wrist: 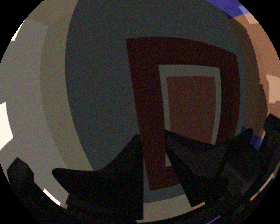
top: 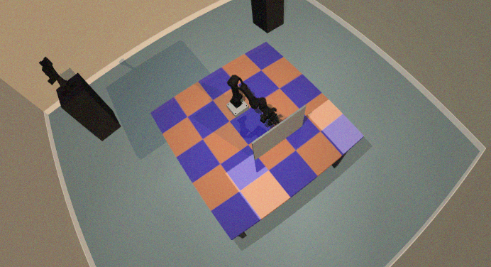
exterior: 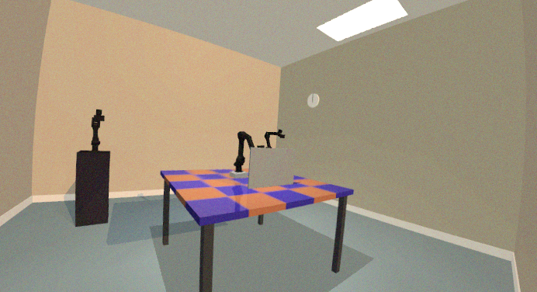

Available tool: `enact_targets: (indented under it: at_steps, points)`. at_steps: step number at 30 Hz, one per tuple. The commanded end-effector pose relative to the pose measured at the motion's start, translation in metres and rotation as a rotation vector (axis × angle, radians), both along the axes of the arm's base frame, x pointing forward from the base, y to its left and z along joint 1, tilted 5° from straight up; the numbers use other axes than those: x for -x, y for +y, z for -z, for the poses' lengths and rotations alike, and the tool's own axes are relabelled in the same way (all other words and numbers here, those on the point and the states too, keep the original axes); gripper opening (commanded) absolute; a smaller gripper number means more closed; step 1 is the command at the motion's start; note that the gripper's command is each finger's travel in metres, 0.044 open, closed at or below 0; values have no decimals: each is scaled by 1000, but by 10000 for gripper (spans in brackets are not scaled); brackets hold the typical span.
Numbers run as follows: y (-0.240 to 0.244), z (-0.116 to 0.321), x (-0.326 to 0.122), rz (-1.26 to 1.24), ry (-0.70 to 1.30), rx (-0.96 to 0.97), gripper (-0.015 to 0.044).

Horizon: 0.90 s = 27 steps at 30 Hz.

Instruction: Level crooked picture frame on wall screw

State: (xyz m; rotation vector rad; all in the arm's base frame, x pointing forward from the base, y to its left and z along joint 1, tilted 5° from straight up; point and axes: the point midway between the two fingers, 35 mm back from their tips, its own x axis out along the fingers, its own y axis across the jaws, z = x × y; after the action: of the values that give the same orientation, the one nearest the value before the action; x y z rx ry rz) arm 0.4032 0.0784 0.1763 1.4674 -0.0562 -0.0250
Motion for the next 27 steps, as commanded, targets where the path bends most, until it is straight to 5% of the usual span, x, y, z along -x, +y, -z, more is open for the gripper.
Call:
enact_targets:
  at_steps: [1, 6, 16, 21, 27]
  points:
    - [0, 0, 0, 0, 1, -30, 0]
    - [0, 0, 0, 0, 0, -53, 0]
    - [0, -1, 0, -1, -1, -30, 260]
    - [2, 0, 8, 0, 1, 2, 260]
    - [5, 8, 83, 5, 19, 300, 260]
